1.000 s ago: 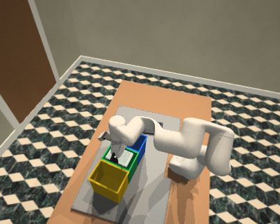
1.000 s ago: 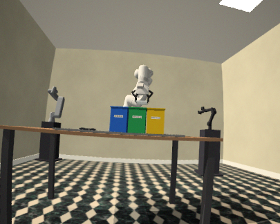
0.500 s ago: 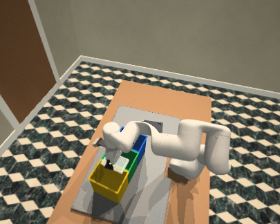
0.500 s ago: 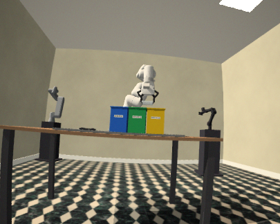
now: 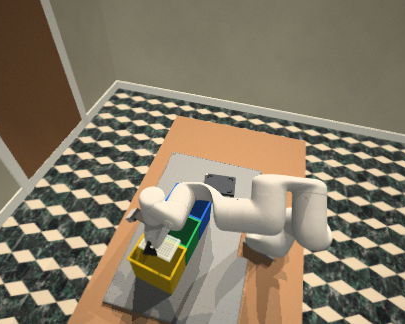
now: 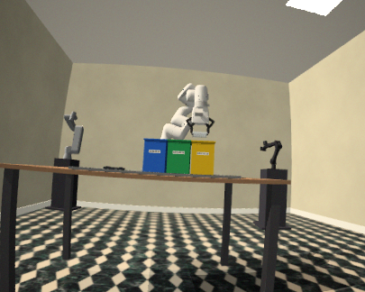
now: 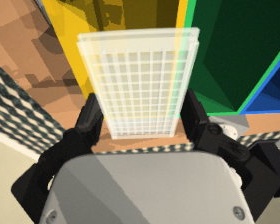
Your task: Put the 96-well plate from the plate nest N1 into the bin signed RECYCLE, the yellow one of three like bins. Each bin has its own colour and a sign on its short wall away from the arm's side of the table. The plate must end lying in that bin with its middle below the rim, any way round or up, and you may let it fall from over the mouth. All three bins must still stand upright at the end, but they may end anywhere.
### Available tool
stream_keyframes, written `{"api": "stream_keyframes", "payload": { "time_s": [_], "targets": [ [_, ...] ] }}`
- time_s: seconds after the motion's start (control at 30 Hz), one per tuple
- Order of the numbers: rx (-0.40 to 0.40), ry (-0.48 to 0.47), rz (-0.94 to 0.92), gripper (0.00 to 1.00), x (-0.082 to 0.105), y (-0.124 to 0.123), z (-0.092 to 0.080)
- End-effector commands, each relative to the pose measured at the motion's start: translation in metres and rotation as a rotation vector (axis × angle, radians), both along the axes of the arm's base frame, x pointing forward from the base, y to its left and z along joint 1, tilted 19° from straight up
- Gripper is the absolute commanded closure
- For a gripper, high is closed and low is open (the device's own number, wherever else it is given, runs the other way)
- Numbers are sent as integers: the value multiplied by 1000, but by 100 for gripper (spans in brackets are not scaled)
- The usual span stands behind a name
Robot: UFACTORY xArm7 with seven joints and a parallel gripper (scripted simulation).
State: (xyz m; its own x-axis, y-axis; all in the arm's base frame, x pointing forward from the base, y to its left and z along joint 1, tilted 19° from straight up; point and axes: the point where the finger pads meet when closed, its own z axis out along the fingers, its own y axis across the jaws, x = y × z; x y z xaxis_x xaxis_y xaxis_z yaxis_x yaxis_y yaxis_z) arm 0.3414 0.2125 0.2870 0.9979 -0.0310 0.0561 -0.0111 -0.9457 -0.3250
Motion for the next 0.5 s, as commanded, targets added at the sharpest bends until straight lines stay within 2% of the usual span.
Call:
{"api": "stream_keyframes", "payload": {
  "time_s": [0.0,0.47],
  "targets": [
    [0,-3,-2,100,4,18,7],
    [0,-3,-2,100,4,20,8]
  ]
}}
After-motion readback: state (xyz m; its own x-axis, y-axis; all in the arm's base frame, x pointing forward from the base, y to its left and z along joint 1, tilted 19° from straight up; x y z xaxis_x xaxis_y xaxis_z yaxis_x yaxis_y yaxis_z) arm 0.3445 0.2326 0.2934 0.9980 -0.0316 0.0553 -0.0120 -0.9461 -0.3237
